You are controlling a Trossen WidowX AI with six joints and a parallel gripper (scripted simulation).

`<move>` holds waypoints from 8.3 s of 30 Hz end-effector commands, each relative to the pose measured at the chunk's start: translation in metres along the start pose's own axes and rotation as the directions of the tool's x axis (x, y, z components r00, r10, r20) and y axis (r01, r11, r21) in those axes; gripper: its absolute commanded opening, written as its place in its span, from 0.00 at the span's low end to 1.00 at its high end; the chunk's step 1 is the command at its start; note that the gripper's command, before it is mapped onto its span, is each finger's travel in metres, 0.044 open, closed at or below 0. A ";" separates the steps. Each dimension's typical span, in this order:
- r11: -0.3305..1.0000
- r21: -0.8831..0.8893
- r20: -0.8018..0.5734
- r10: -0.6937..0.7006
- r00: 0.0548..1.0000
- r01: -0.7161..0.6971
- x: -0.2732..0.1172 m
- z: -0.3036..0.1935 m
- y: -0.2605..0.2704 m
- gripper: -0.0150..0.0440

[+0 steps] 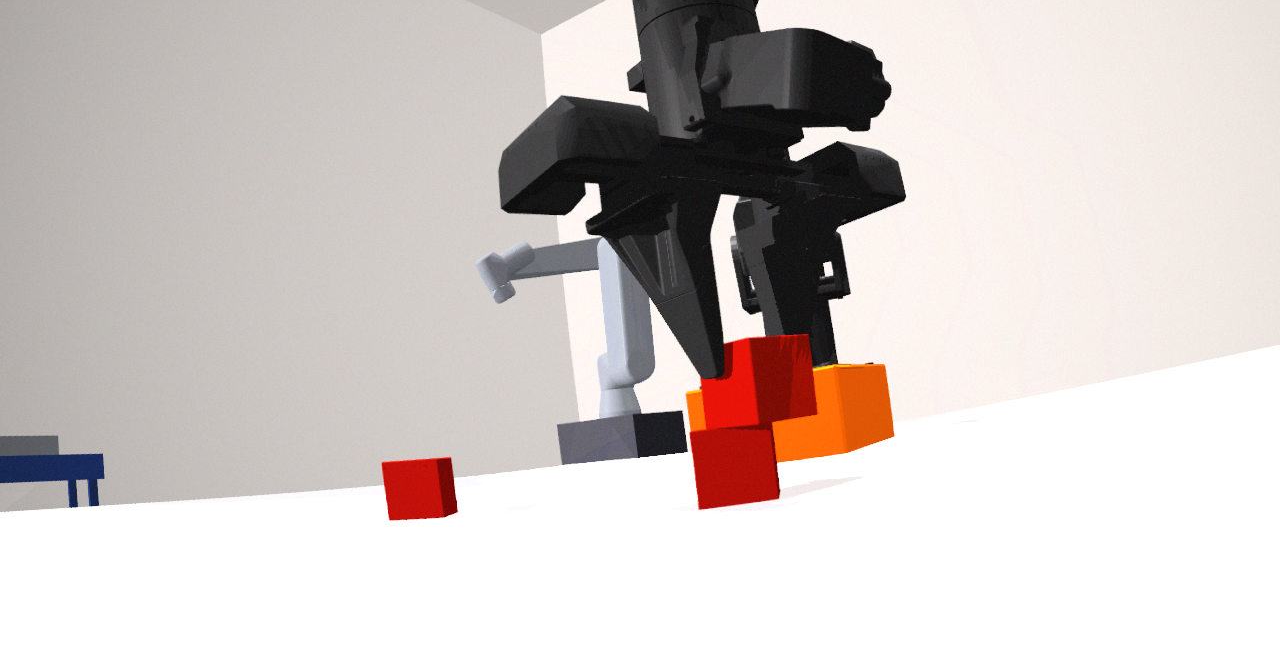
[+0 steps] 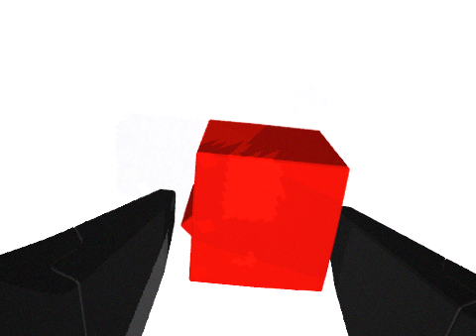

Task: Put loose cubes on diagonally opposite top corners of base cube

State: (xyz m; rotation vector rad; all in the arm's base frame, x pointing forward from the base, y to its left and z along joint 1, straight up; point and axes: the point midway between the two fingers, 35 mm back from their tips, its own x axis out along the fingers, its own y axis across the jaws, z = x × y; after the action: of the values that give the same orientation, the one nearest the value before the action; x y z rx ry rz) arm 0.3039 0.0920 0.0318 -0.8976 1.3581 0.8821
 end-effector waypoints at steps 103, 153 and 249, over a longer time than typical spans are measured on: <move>-0.527 0.850 -0.010 -0.014 1.000 0.001 0.035 -0.187 -0.095 0.70; -0.527 0.850 -0.010 -0.014 1.000 0.001 -0.074 -0.185 -0.094 0.43; 1.000 0.008 0.003 -0.006 1.000 0.006 -0.006 -0.037 -0.002 0.43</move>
State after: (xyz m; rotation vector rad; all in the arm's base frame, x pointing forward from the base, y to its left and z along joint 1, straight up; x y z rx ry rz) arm 0.2906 0.0578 0.0468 -0.9060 1.3476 0.8754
